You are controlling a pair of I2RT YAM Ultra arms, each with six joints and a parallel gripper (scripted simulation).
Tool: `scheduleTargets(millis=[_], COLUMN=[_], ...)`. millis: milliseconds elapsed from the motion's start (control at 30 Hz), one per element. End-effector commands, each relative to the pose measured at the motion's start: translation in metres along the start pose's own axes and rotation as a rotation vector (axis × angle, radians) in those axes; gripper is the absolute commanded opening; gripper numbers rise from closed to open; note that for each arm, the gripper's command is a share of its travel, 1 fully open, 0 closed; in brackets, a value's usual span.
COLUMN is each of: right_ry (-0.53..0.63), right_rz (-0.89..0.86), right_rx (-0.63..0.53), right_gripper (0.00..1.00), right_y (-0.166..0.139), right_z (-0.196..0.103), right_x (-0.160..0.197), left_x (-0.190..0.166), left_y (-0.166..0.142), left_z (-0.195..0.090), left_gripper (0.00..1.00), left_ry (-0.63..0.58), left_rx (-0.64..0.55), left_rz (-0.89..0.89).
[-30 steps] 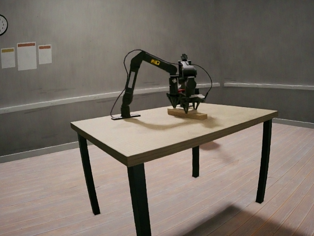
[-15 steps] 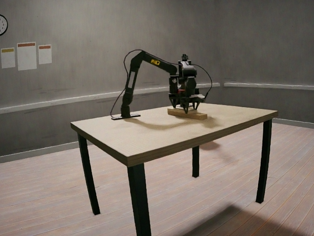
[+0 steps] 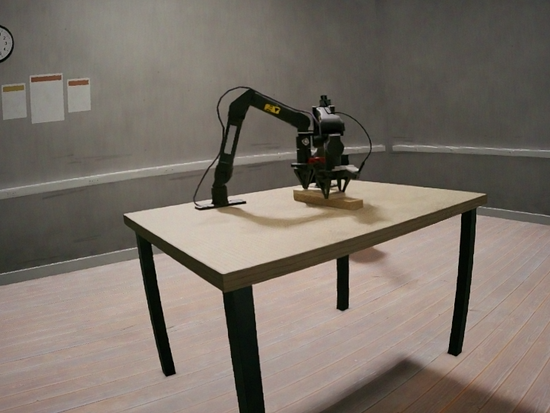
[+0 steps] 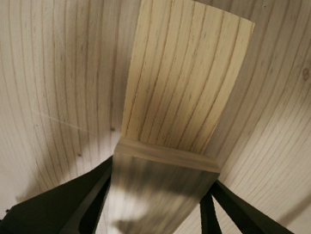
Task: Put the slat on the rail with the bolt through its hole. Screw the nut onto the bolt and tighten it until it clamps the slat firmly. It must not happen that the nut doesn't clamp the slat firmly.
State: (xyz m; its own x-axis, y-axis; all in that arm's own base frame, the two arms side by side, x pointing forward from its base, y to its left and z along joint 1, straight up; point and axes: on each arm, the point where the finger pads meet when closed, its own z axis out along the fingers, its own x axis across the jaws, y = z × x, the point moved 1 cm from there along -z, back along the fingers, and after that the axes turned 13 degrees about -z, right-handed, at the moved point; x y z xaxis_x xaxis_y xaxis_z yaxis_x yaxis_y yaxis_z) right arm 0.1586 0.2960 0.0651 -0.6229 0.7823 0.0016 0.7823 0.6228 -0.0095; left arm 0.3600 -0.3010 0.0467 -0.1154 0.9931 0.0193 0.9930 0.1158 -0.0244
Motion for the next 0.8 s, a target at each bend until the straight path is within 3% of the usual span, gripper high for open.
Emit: scheduleTargets(millis=[0, 67, 567, 633, 767], right_ry=[0.001, 0.001, 0.009, 0.009, 0.011], right_rz=[0.241, 0.241, 0.836, 0.836, 0.995], right_rx=[-0.021, -0.021, -0.019, -0.019, -0.018], right_gripper=[0.11, 0.11, 0.11, 0.11, 0.11], right_y=[0.0036, 0.0036, 0.0036, 0.0036, 0.0036], right_z=[-0.003, -0.003, -0.0029, -0.0029, -0.0029], right_x=[-0.0018, -0.0018, -0.0019, -0.0019, -0.0019], left_x=[-0.0013, -0.0013, -0.0013, -0.0013, -0.0013], left_y=[0.0011, 0.0011, 0.0011, 0.0011, 0.0011], left_z=[-0.0057, -0.0057, -0.0057, -0.0057, -0.0057], left_gripper=[0.72, 0.72, 0.72, 0.72, 0.72], left_ry=[-0.011, -0.011, -0.011, -0.011, -0.011], left_rx=[-0.01, -0.01, -0.01, -0.01, -0.01], left_rz=[0.0, 0.0, 0.0, 0.0, 0.0])
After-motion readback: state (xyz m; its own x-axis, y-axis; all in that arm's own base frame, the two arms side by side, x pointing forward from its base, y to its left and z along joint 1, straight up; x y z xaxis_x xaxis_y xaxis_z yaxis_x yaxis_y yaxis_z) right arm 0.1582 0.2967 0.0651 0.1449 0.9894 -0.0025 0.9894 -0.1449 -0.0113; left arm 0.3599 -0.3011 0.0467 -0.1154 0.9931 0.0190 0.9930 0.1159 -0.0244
